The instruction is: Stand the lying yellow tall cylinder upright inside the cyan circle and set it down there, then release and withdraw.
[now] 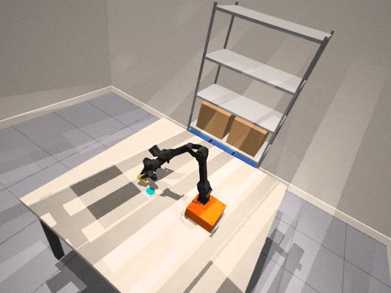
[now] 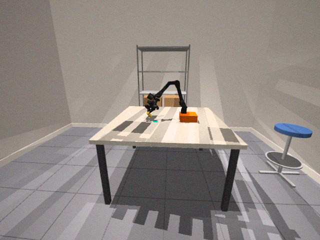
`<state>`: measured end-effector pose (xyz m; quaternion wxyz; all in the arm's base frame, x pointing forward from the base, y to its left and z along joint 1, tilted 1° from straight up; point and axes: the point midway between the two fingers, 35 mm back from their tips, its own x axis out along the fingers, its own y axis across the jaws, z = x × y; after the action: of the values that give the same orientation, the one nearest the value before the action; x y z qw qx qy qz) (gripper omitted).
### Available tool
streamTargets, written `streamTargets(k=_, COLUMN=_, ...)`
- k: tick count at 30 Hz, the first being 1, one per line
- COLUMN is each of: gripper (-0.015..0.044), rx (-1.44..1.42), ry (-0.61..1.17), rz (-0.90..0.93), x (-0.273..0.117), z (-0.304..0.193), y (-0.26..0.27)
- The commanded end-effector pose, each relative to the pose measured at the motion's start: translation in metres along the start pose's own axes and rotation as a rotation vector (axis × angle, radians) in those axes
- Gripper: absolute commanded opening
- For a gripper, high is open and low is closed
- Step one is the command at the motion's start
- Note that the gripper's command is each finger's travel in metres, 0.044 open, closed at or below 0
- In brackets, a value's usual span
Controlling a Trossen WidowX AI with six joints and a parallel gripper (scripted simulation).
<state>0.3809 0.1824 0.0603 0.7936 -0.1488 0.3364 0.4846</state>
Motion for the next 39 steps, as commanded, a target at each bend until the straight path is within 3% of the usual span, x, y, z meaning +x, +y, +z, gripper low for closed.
streamTargets(k=1, gripper=0.0105, rx=0.009, ry=-0.03, rz=0.01, x=-0.001, z=-0.002, y=0.001)
streamTargets(k=39, gripper=0.0105, rx=-0.017, ry=-0.266, rz=0.057, x=-0.015, z=-0.004, y=0.002)
